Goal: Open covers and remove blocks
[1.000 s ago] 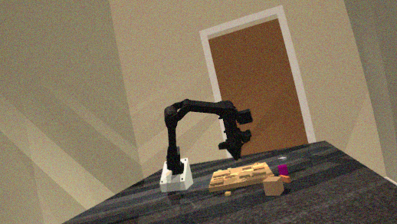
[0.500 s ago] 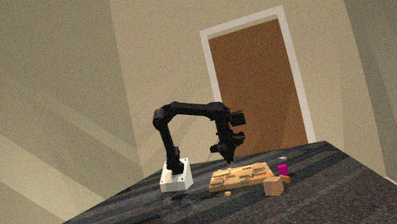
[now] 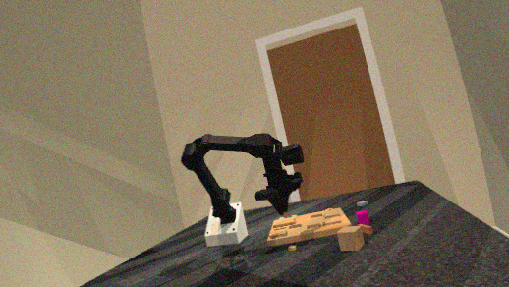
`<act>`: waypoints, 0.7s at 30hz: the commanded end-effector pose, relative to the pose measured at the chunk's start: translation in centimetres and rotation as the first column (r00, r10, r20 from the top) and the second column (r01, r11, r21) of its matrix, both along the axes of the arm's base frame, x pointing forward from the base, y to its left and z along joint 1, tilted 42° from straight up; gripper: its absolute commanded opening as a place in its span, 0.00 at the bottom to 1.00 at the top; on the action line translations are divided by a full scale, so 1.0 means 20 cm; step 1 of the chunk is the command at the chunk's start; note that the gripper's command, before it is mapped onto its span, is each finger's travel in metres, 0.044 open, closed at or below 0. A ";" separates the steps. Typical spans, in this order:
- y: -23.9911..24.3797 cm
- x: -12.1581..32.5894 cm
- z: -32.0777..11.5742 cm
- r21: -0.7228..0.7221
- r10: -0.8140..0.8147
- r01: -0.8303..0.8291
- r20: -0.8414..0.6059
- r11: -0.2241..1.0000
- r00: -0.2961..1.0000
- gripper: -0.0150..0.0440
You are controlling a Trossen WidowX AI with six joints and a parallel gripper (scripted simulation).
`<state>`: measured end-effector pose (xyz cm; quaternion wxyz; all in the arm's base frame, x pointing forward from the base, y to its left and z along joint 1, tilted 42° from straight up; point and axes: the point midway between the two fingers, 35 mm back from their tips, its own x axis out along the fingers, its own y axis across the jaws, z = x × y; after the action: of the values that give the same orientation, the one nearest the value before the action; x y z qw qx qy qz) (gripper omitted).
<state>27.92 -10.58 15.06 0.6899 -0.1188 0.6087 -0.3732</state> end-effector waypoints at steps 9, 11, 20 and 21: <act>-0.11 -0.17 0.11 -0.015 0.005 -0.005 -0.005 1.000 1.000 0.39; -0.13 -0.20 0.13 -0.017 0.004 -0.004 -0.006 1.000 1.000 0.39; -0.17 -0.23 0.12 -0.019 0.003 -0.003 -0.006 1.000 1.000 0.39; -0.17 -0.23 0.12 -0.019 0.003 -0.003 -0.006 1.000 1.000 0.39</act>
<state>23.34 -13.77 17.64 0.6880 -0.1249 0.6062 -0.3789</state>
